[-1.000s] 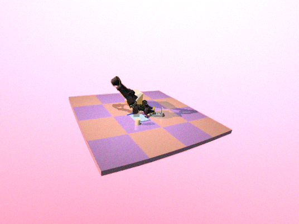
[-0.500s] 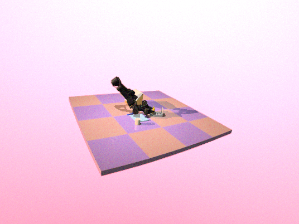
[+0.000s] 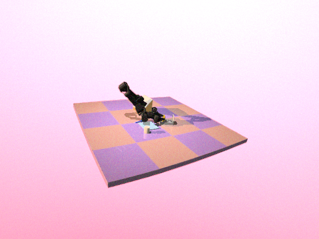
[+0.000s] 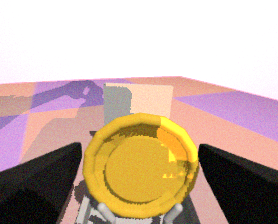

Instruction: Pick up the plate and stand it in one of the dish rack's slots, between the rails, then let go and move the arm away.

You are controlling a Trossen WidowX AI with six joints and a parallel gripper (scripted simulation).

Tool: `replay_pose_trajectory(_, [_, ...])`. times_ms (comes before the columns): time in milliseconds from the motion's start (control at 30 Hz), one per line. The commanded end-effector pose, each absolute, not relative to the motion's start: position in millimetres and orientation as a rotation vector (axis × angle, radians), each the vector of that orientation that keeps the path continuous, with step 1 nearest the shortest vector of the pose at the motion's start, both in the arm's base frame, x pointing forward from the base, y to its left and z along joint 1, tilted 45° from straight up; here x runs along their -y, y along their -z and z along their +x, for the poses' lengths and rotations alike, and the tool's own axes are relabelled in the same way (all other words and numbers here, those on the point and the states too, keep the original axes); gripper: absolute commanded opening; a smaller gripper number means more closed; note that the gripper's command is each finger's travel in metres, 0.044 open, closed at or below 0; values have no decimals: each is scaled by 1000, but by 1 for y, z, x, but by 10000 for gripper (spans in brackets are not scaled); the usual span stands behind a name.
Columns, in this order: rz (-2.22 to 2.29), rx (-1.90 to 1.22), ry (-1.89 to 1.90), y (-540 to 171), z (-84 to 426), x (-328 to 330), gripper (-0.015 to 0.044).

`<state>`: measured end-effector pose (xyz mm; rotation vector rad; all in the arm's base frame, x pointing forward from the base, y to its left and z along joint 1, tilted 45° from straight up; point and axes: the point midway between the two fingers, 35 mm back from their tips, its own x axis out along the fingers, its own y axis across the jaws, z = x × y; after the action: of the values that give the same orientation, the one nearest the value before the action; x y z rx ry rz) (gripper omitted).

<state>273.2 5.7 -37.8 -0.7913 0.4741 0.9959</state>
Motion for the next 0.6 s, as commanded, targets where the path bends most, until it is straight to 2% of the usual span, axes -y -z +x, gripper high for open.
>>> replay_pose_trajectory(0, [-791, -474, -996, 38, 273, -6, 400])
replay_pose_trajectory(133, [-793, -478, -997, 33, 275, -11, 400])
replay_pose_trajectory(433, [-779, -478, -989, -39, 279, -82, 400])
replay_pose_trajectory(567, [-773, -480, -986, -45, 280, -87, 400])
